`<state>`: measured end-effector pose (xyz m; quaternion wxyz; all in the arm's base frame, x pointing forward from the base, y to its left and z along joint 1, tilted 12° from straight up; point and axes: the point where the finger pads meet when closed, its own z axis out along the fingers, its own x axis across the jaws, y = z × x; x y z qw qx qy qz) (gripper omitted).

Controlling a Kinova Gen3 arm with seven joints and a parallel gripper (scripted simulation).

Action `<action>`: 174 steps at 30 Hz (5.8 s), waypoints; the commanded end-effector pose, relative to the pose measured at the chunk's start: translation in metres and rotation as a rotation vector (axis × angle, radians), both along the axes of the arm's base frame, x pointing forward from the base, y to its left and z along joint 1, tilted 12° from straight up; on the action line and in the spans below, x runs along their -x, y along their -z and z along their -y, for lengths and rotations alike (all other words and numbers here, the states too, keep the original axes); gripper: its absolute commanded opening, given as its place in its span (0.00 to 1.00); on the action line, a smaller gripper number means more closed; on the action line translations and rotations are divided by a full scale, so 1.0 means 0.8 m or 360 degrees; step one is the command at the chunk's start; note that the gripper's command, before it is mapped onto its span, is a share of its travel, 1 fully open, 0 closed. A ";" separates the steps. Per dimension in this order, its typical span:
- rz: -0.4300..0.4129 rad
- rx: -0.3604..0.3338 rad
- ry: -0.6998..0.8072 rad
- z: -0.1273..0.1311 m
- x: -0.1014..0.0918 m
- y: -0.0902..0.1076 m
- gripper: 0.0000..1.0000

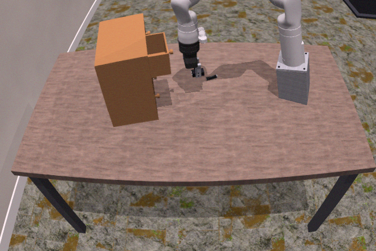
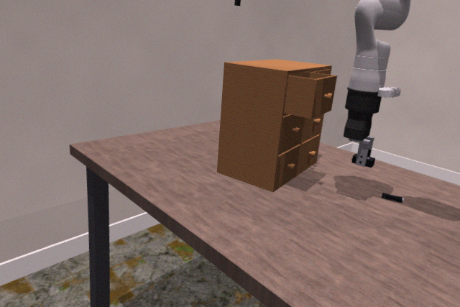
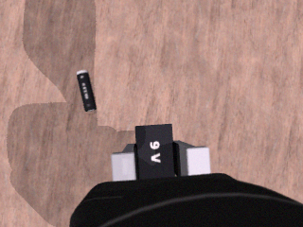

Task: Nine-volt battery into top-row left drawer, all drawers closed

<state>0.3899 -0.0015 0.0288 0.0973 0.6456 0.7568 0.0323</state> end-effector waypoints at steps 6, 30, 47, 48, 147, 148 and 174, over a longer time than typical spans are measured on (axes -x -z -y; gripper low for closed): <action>0.0003 -0.0001 -0.0003 -0.002 0.001 -0.009 0.51; 0.0003 -0.0001 -0.0003 -0.009 0.019 -0.103 0.51; 0.0003 -0.0001 -0.0003 -0.016 0.037 -0.197 0.51; 0.0003 -0.0001 -0.0003 -0.017 0.038 -0.202 0.51; 0.0957 -0.0144 -0.0104 -0.022 0.059 -0.274 0.51; 0.0958 -0.0144 -0.0104 -0.022 0.059 -0.274 0.51; 0.0959 -0.0145 -0.0105 -0.029 0.014 -0.281 0.51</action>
